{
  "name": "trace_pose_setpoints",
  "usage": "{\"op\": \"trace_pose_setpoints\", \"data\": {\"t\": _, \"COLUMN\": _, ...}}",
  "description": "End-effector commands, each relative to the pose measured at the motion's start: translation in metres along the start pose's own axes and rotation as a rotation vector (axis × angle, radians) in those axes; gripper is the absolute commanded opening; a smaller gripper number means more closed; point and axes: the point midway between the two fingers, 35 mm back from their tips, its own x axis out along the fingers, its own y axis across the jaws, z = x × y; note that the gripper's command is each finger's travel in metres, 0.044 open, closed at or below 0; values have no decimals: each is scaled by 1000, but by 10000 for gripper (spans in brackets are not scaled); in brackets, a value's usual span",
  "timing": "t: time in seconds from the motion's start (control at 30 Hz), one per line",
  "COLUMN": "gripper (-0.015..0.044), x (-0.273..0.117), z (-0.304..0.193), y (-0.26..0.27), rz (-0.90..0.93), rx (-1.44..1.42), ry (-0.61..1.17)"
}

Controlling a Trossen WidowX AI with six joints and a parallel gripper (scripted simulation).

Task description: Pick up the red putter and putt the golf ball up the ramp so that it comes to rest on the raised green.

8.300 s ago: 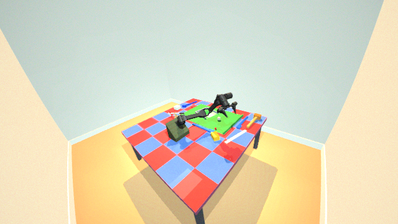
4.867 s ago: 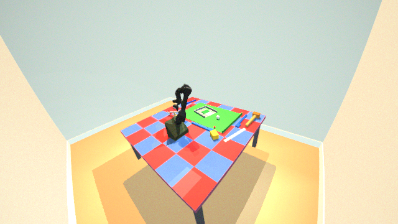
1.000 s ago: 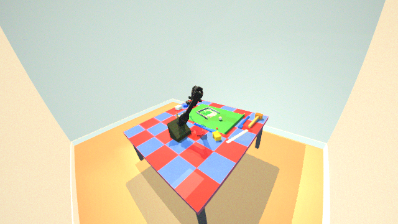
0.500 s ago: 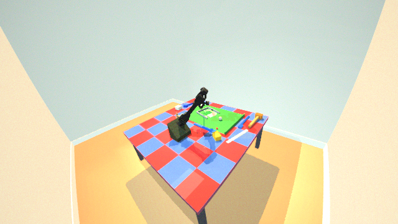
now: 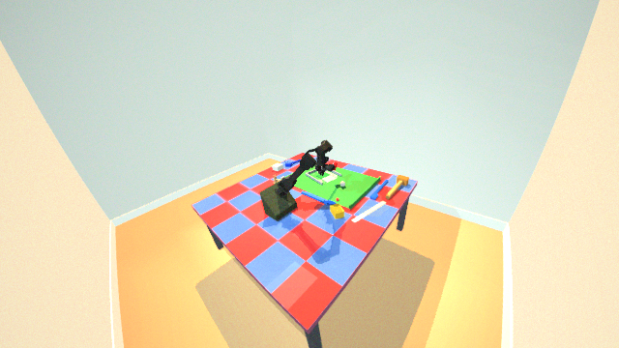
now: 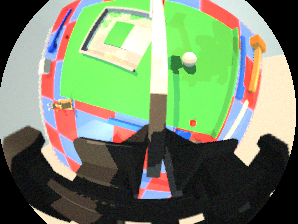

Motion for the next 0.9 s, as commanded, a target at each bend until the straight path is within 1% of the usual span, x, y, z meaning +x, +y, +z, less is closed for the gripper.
{"op": "trace_pose_setpoints", "data": {"t": 0.0, "gripper": 0, "x": 1, "z": -17, "y": -22, "rz": -23, "rx": 119, "ry": 7}}
{"op": "trace_pose_setpoints", "data": {"t": 0.37, "gripper": 0, "x": 1, "z": -66, "y": -72, "rz": -85, "rx": 437, "ry": 27}}
{"op": "trace_pose_setpoints", "data": {"t": 0.57, "gripper": 0, "x": 5, "z": -67, "y": -73, "rz": -86, "rx": 443, "ry": 28}}
{"op": "trace_pose_setpoints", "data": {"t": 0.87, "gripper": 0, "x": 39, "z": -69, "y": -76, "rz": -89, "rx": 443, "ry": 27}}
